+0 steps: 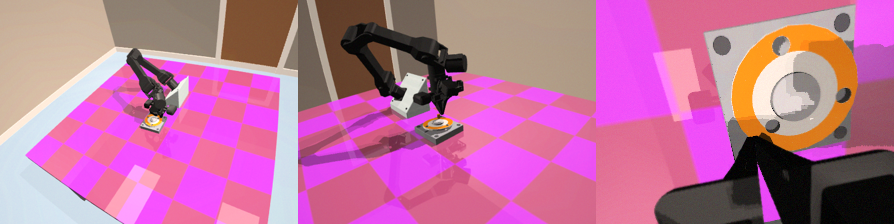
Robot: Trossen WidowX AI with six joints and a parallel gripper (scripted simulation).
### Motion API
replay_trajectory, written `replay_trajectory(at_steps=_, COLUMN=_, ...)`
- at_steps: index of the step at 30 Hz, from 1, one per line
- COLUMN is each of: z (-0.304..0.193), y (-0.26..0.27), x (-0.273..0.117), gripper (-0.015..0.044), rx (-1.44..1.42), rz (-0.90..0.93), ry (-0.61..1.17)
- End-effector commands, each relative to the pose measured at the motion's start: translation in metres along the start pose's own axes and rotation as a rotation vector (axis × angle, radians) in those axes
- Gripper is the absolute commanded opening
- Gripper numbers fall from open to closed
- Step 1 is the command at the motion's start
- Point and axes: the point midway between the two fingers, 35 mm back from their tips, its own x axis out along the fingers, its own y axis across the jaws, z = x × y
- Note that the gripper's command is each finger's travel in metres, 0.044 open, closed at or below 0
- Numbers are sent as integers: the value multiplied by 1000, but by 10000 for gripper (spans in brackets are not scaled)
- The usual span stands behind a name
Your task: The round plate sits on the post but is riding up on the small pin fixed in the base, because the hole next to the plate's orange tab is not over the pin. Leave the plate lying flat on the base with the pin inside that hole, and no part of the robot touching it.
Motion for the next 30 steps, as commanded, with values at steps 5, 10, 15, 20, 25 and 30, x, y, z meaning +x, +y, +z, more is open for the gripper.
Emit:
replay_trajectory(at_steps=5, z=-9, y=-4, x=4, gripper=0, rx=-12, rz=-11, ry=22)
replay_trajectory(at_steps=10, z=-10, y=-5, x=4, gripper=0, rx=-12, rz=-12, ry=22)
replay_trajectory(at_steps=15, z=-11, y=-7, x=4, gripper=0, rx=-12, rz=-12, ry=22)
replay_trajectory(at_steps=20, z=-12, y=-8, x=4, gripper=0, rx=-12, rz=-12, ry=22)
replay_trajectory(at_steps=25, z=-13, y=-9, x=4, gripper=0, rx=-12, rz=-12, ry=22)
replay_trajectory(at_steps=30, z=-14, y=-10, x=3, gripper=0, rx=-12, rz=-12, ry=22)
